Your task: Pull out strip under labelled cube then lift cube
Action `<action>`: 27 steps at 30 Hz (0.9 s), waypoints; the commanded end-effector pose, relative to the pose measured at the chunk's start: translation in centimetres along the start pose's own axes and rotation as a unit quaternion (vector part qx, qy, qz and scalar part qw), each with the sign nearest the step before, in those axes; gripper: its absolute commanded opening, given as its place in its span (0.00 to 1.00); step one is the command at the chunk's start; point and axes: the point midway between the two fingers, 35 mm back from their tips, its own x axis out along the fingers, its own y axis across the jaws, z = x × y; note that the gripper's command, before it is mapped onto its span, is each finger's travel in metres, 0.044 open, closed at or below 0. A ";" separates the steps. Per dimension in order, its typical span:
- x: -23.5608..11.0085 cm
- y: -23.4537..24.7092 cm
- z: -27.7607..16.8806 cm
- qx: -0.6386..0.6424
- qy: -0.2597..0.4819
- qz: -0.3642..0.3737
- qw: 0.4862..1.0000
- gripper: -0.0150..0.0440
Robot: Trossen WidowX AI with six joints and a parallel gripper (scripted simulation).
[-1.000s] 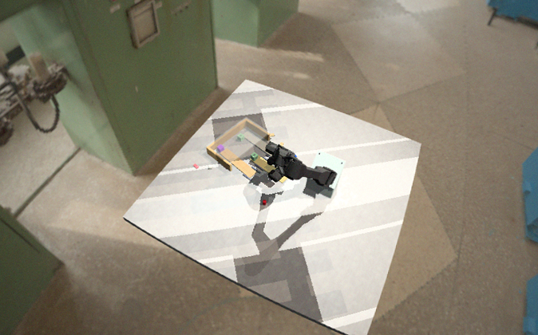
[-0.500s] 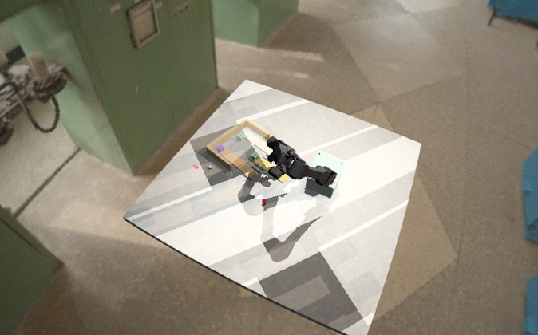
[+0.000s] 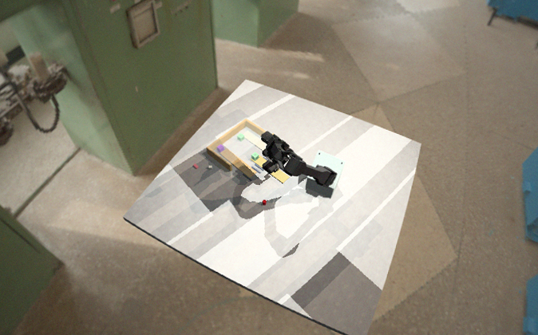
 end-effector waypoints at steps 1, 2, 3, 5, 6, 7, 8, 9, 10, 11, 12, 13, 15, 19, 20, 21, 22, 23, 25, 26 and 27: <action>-0.2 0.1 1.6 0.008 0.002 -0.003 1.000 0.83; -0.2 0.2 1.9 0.007 0.002 -0.003 1.000 0.88; -0.3 0.2 2.2 0.007 0.002 -0.003 1.000 0.92; -0.4 0.3 2.9 0.007 0.001 -0.003 1.000 1.00; -0.4 0.4 3.2 0.007 0.001 -0.003 1.000 1.00; -0.5 0.4 3.6 0.007 0.001 -0.003 1.000 1.00; -0.5 0.4 3.9 0.007 0.001 -0.003 1.000 1.00; -0.6 0.5 4.3 0.007 0.001 -0.003 1.000 1.00; -0.6 0.5 4.6 0.007 0.001 -0.003 1.000 1.00; -0.7 0.6 5.0 0.007 0.001 -0.003 1.000 1.00; -0.7 0.6 5.3 0.007 0.001 -0.003 1.000 1.00; -0.8 0.7 5.6 0.007 0.001 -0.003 1.000 1.00; -0.9 0.7 6.3 0.007 0.001 -0.003 1.000 1.00; -1.1 0.9 7.7 0.006 0.000 -0.003 1.000 1.00; -1.2 0.9 8.0 0.006 0.000 -0.003 1.000 1.00; -1.2 1.0 8.4 0.006 0.000 -0.003 1.000 1.00; -1.3 1.0 8.7 0.006 0.000 -0.003 1.000 1.00; -1.3 1.0 9.1 0.006 0.000 -0.003 1.000 1.00; -1.4 1.0 9.8 0.006 0.000 -0.003 1.000 1.00; -1.5 1.0 10.1 0.006 0.000 -0.003 1.000 1.00; -1.5 1.1 10.5 0.006 0.000 -0.003 1.000 1.00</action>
